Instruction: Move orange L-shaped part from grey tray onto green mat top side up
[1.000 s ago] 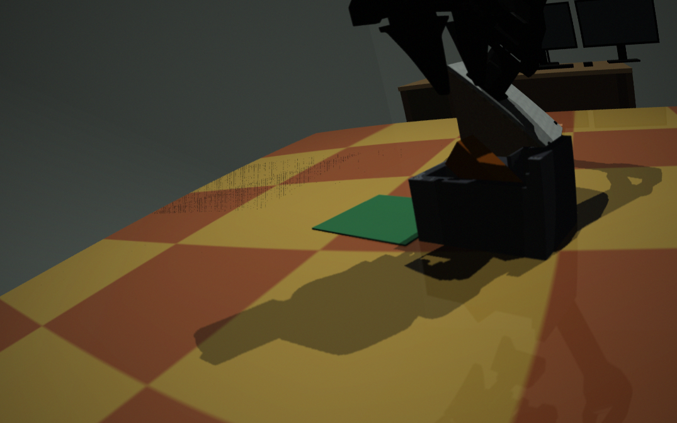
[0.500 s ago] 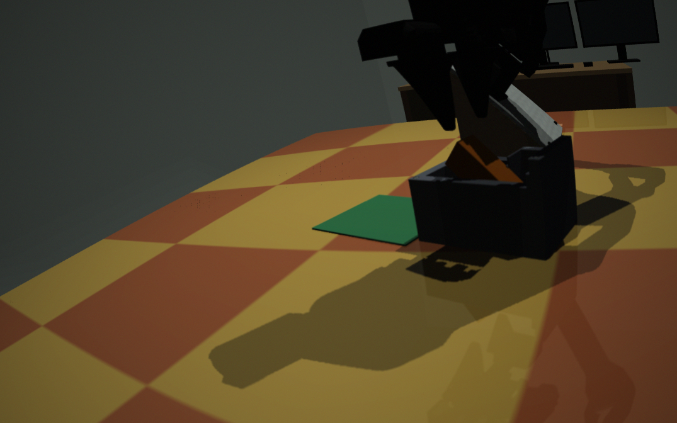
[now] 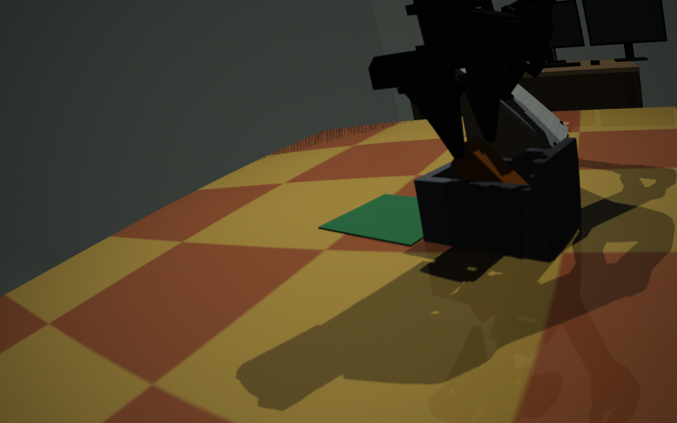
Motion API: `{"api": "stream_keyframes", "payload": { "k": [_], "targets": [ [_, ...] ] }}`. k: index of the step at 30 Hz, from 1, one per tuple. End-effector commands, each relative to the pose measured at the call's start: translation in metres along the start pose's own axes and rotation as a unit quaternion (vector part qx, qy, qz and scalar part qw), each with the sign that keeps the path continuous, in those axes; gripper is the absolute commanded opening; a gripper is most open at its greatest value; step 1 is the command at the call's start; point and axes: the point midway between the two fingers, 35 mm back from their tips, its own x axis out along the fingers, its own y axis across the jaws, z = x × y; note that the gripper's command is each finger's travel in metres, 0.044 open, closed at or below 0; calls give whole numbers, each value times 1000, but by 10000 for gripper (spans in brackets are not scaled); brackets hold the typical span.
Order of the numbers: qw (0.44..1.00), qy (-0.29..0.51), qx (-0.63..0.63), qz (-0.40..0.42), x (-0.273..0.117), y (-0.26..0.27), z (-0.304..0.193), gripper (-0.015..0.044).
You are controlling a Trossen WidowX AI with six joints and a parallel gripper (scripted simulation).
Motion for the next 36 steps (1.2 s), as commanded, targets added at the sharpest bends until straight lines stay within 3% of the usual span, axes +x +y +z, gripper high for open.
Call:
{"api": "stream_keyframes", "payload": {
  "k": [1, 13, 18, 28, 31, 36],
  "targets": [
    [1000, -2, 2, 0, 7, 0, 0, 280],
    [1000, -3, 2, 0, 23, 1, 1, 280],
    [1000, -1, 0, 1, 20, 1, 0, 149],
    [1000, -1, 0, 1, 20, 1, 0, 82],
    [1000, -1, 0, 1, 20, 1, 0, 3],
    [1000, -1, 0, 1, 20, 1, 0, 0]
  ]
}}
